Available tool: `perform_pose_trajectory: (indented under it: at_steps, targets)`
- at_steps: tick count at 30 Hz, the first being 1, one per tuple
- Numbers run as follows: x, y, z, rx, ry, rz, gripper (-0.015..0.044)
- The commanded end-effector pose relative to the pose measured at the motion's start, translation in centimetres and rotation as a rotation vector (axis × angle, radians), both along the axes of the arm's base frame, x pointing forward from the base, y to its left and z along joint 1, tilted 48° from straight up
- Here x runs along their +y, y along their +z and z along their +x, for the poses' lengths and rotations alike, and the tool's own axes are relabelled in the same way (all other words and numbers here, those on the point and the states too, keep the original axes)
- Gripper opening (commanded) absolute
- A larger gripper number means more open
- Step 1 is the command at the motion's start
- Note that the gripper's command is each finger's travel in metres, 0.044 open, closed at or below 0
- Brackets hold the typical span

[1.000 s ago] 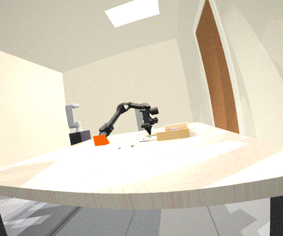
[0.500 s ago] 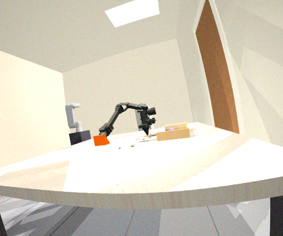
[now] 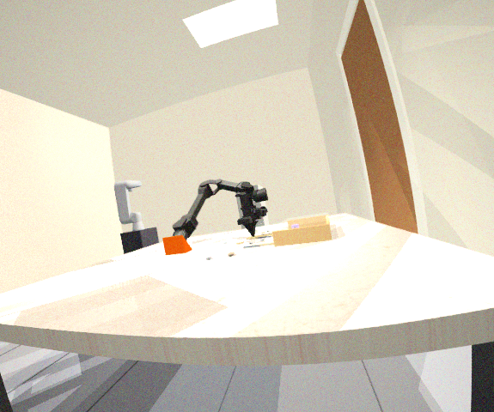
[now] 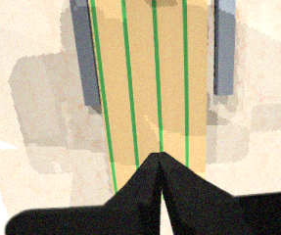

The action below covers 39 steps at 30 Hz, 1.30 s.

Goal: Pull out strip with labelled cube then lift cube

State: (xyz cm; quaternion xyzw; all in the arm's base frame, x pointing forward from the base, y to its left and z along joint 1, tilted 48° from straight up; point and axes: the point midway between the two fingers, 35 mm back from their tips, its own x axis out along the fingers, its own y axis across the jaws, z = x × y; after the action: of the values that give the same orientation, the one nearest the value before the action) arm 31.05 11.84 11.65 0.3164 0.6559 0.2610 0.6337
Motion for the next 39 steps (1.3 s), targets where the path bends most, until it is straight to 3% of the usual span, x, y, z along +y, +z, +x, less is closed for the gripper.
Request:
perform_pose_trajectory:
  at_steps: [1, 39]
  targets:
    - [0.5, -0.4, -1.4, 0.029, 0.013, 0.002, 0.0000]
    - [0.8, 0.0, -6.9, 0.032, 0.013, 0.002, 0.0000]
